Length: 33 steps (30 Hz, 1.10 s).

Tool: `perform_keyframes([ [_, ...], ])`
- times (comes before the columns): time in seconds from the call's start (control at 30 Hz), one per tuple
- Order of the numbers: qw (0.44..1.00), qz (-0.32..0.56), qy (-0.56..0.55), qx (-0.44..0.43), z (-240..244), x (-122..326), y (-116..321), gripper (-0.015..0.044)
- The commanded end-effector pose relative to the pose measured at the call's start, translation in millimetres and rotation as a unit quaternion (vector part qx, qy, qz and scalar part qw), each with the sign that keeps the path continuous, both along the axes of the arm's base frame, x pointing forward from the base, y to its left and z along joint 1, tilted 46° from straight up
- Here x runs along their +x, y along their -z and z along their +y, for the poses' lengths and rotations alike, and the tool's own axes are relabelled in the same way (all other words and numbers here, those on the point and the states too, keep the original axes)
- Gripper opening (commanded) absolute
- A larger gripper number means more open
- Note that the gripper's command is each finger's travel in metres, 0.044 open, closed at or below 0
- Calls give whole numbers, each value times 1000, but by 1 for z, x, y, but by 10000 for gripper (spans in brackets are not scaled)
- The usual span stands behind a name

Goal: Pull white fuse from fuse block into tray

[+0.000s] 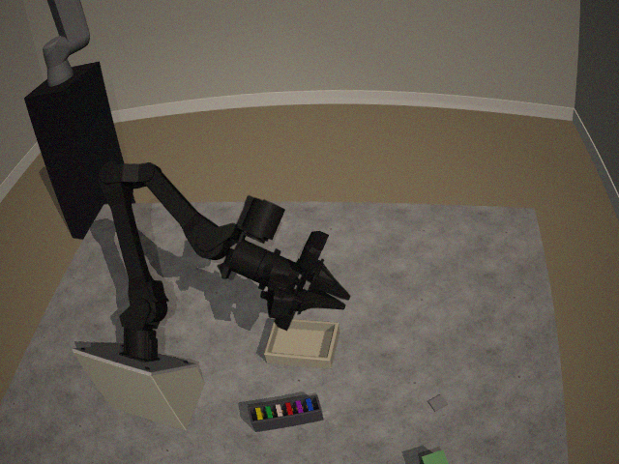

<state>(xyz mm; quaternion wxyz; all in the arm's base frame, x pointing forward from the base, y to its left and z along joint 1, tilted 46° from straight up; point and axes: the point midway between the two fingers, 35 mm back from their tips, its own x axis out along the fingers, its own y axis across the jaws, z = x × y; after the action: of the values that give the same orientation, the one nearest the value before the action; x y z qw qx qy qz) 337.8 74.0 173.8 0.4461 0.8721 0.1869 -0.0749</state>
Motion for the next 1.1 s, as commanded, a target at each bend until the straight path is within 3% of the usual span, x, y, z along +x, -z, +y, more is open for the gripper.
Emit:
perform_keyframes([
  [0.0,975,140,-100,-140,-16,5,73,71],
  [0.2,901,271,-276,-195,-37,-18,145,71],
  [0.47,822,292,-481,-85,-53,-61,183,71],
  [1.07,819,286,-492,-70,-49,-63,184,71],
])
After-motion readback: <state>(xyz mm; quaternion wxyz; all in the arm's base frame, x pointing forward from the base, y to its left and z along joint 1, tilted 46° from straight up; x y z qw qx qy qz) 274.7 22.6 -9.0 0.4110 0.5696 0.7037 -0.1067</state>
